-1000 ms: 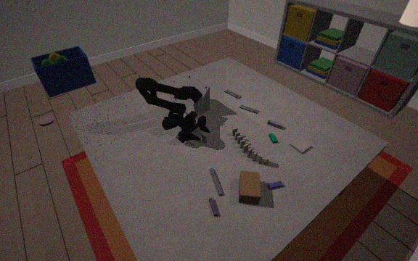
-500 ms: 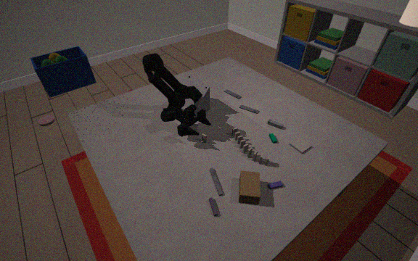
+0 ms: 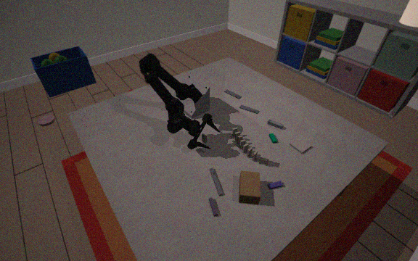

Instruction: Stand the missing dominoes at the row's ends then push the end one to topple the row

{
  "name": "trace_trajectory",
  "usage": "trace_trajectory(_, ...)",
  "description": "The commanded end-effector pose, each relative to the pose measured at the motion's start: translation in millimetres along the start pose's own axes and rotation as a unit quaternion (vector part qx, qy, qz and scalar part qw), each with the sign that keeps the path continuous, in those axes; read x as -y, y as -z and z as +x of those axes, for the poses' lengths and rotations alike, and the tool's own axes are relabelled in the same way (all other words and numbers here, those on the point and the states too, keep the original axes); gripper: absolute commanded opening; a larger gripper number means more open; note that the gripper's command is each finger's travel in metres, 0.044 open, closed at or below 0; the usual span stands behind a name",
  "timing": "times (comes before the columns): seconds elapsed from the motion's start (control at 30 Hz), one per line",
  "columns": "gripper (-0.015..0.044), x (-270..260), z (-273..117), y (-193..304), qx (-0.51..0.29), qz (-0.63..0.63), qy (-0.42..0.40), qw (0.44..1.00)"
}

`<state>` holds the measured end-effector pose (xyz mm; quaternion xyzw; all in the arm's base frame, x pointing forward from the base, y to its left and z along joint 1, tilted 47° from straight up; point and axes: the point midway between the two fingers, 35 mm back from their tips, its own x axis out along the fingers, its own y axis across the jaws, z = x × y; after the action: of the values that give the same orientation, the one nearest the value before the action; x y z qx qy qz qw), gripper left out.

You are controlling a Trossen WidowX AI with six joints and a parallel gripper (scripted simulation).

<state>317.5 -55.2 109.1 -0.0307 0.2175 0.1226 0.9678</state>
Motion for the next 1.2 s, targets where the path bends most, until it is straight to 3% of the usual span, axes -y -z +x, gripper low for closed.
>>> trace_trajectory(0.0,0.0440,-18.0,27.0,-12.1,-0.103,0.179,0.039,0.978)
trace_trajectory(0.17,0.0440,-42.5,33.4,-14.3,-0.186,0.314,0.128,0.922)
trace_trajectory(0.33,0.0440,-55.3,5.9,22.3,-0.266,0.405,0.320,0.814)
trace_trajectory(0.43,0.0440,-55.5,-19.9,27.4,-0.255,0.406,0.442,0.758)
trace_trajectory(0.57,0.0440,-51.4,-52.0,10.7,-0.176,0.365,0.569,0.715)
trace_trajectory(1.17,0.0440,-36.5,-49.2,18.3,-0.157,0.356,0.584,0.712)
